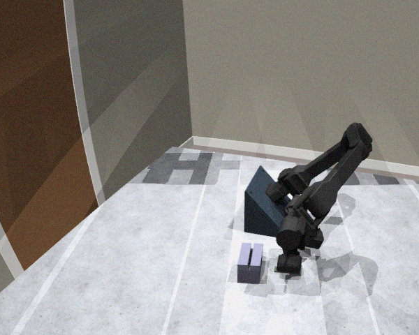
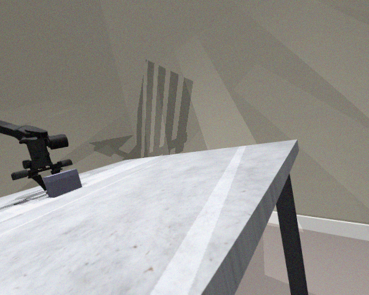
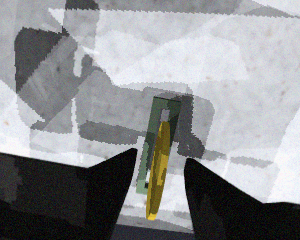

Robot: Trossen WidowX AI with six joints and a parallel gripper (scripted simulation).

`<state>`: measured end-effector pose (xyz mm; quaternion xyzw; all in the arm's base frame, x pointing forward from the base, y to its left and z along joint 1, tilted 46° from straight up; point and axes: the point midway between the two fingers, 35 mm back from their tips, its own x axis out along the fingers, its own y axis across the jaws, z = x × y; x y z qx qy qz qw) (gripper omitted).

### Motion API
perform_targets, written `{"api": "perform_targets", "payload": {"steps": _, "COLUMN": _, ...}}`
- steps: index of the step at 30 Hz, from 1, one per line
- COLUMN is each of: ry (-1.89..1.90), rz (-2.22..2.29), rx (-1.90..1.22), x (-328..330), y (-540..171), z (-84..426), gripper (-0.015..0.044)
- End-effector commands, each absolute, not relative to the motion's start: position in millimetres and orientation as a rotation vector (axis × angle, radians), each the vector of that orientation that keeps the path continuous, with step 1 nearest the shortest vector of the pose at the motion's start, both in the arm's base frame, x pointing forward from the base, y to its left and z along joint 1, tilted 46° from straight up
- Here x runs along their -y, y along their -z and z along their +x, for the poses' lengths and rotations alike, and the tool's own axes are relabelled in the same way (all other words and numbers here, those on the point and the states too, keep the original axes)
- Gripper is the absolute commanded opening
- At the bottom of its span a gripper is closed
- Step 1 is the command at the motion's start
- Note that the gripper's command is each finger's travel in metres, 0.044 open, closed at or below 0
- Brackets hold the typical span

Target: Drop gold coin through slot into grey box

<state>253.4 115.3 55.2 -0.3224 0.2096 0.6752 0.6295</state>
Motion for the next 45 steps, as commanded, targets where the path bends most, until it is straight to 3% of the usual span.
{"api": "perform_targets", "payload": {"steps": 1, "ry": -1.551, "rz": -0.723, "rx": -0.488, "x": -120, "y": -49, "z": 251, "gripper": 0.0161}}
{"api": "perform_targets", "payload": {"steps": 2, "ry": -1.551, "rz": -0.723, "rx": -0.488, "x": -120, "y": -49, "z": 251, "gripper": 0.0161}}
{"api": "perform_targets", "payload": {"steps": 8, "ry": -1.551, "rz": -0.723, "rx": -0.488, "x": -120, "y": -49, "z": 251, "gripper": 0.0003}}
{"api": "perform_targets", "payload": {"steps": 45, "ry": -1.549, "rz": -0.731, "rx": -0.498, "x": -75, "y": -89, "z": 256, "gripper": 0.0}}
